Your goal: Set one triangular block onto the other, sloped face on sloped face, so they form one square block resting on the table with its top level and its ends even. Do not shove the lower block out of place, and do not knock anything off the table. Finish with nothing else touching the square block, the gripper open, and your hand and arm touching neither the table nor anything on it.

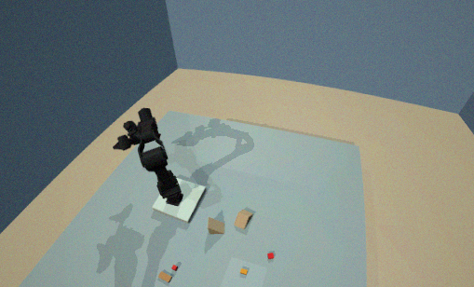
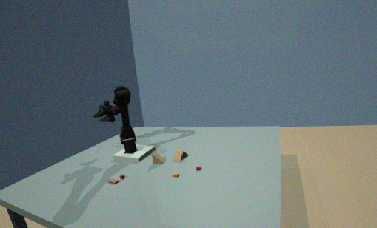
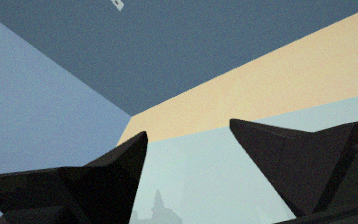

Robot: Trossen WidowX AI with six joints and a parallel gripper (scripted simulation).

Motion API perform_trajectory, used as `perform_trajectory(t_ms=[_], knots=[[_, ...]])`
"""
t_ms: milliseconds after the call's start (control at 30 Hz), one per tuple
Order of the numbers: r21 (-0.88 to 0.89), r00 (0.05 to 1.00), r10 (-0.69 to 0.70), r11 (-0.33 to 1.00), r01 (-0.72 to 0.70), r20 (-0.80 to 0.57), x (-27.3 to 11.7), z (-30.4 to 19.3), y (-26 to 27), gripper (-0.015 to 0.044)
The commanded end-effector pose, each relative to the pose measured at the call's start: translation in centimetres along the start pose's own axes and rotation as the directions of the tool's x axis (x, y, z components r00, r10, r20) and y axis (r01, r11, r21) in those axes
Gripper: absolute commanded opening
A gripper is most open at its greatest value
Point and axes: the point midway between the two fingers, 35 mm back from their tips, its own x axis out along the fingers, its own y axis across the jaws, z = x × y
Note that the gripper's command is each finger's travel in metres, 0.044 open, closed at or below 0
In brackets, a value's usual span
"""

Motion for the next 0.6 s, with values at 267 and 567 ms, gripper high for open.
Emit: perform_trajectory(t_ms=[267,567], knots=[[0.192,0.896,-0.44,0.876,0.442,-0.051,-7.8,0.0,-10.4,0.044],[0.373,0.617,-0.734,0.509,0.776,-0.283,-21.4,-4.8,-17.4,0.044]])
